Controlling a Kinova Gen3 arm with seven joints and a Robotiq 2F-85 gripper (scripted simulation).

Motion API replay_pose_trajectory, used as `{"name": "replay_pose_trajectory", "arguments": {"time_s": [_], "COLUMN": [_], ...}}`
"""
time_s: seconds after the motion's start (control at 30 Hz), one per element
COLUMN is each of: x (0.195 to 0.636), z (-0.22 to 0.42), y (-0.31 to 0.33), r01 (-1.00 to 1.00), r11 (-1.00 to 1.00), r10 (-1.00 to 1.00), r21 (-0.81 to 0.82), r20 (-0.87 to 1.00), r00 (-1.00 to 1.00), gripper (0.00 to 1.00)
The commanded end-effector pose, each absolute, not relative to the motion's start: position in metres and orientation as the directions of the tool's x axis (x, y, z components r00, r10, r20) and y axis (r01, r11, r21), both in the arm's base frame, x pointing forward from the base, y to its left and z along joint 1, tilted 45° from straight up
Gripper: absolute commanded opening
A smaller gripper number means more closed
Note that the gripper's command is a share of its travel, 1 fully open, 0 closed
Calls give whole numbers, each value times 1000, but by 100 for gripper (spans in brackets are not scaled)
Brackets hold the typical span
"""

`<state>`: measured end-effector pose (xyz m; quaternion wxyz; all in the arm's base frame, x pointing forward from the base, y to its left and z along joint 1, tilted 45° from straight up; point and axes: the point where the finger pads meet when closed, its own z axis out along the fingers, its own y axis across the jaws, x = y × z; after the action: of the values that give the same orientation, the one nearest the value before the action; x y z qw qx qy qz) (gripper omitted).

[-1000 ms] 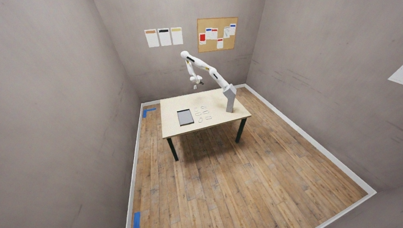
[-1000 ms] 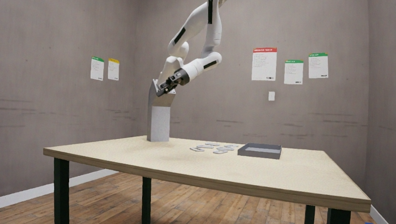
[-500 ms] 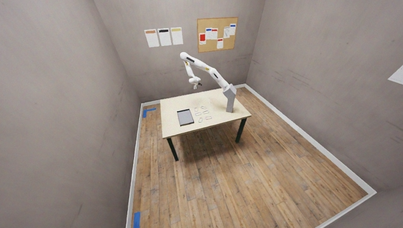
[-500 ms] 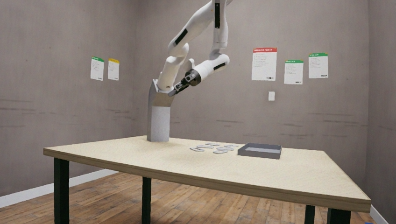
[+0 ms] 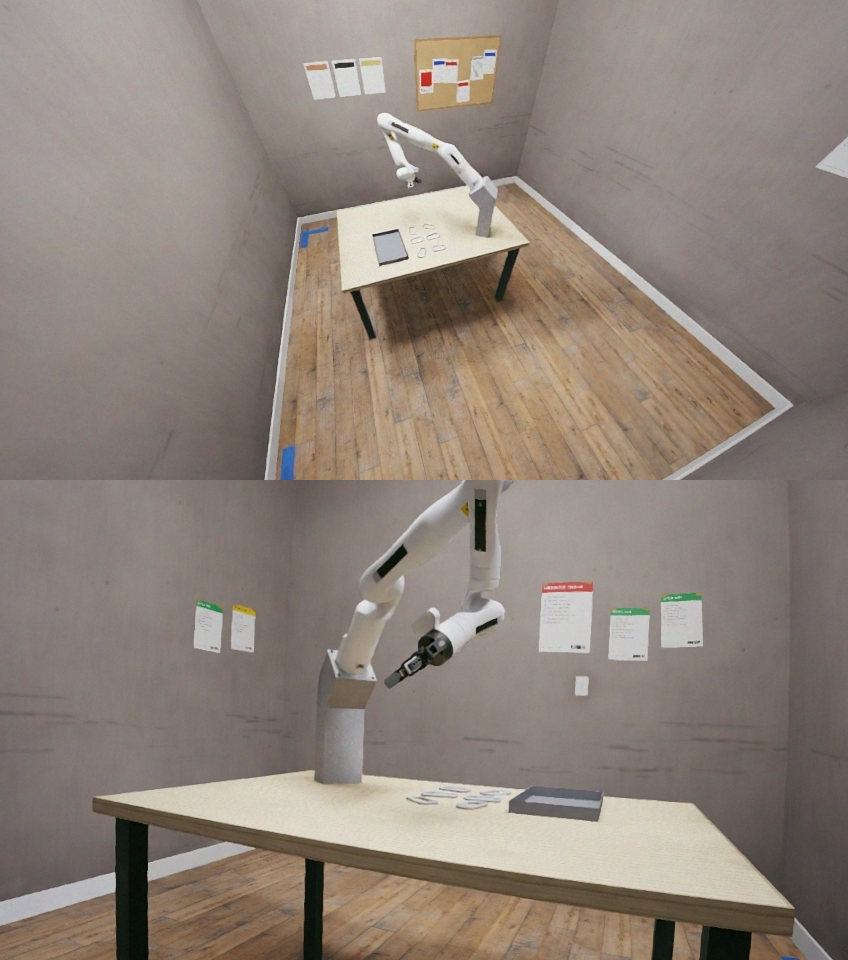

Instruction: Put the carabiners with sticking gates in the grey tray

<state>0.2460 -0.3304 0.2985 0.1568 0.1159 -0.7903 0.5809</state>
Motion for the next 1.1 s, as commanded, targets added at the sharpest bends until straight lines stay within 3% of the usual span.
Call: {"name": "replay_pose_trajectory", "arguments": {"time_s": [0.0, 0.1, 0.13, 0.67, 0.7, 1.07], "x": [250, 250, 292, 292, 330, 330], "z": [297, 297, 303, 303, 305, 305], "y": [-328, -328, -286, -286, -240, -240], "r01": [-374, -374, -439, -439, -496, -496], "r11": [295, 295, 203, 203, 107, 107], "r10": [-10, -10, -57, -57, -99, -99], "r21": [-880, -880, -875, -875, -862, -862], "r20": [388, 388, 437, 437, 487, 487], "r00": [-922, -922, -898, -898, -868, -868], "gripper": [100, 100, 100, 100, 100, 100]}}
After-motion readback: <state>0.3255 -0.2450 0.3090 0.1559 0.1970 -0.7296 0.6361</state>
